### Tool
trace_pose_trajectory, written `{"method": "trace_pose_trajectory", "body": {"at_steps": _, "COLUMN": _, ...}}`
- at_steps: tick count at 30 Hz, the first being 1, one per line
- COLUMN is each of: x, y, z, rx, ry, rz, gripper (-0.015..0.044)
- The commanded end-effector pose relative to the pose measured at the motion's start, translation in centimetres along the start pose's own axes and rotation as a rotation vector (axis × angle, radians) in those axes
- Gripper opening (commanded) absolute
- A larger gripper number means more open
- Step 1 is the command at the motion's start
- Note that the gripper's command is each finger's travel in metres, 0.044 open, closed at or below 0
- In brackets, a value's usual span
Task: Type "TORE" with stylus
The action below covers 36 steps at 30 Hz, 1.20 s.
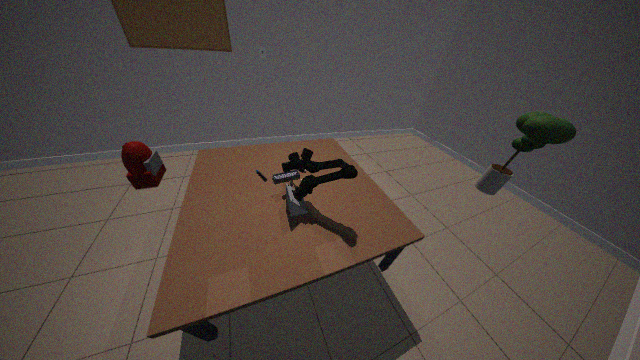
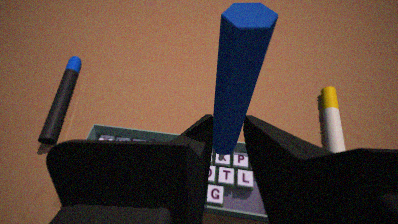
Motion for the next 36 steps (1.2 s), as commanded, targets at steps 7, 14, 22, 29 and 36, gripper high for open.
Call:
{"method": "trace_pose_trajectory", "body": {"at_steps": 7, "x": -2.1, "y": -1.7, "z": -0.2, "rx": 0.026, "ry": -0.220, "rz": 0.143, "gripper": 0.0000}}
{"method": "trace_pose_trajectory", "body": {"at_steps": 14, "x": -3.5, "y": -2.3, "z": 0.4, "rx": 0.032, "ry": -0.365, "rz": 0.206, "gripper": 0.0000}}
{"method": "trace_pose_trajectory", "body": {"at_steps": 22, "x": -3.6, "y": -2.3, "z": 0.4, "rx": 0.031, "ry": -0.368, "rz": 0.207, "gripper": 0.0000}}
{"method": "trace_pose_trajectory", "body": {"at_steps": 29, "x": -3.6, "y": -1.9, "z": 0.1, "rx": 0.031, "ry": -0.368, "rz": 0.208, "gripper": 0.0000}}
{"method": "trace_pose_trajectory", "body": {"at_steps": 36, "x": -3.7, "y": -1.1, "z": -0.3, "rx": 0.031, "ry": -0.367, "rz": 0.208, "gripper": 0.0000}}
Point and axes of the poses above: the point midway between the two fingers, 35 mm back from their tips, its own z axis back along the fingers, its own x axis across the jaws, y = z × x, the point moved 10 cm from there along z, back along the fingers, and after that the axes turned 7 degrees about -z, right-handed, at the moved point
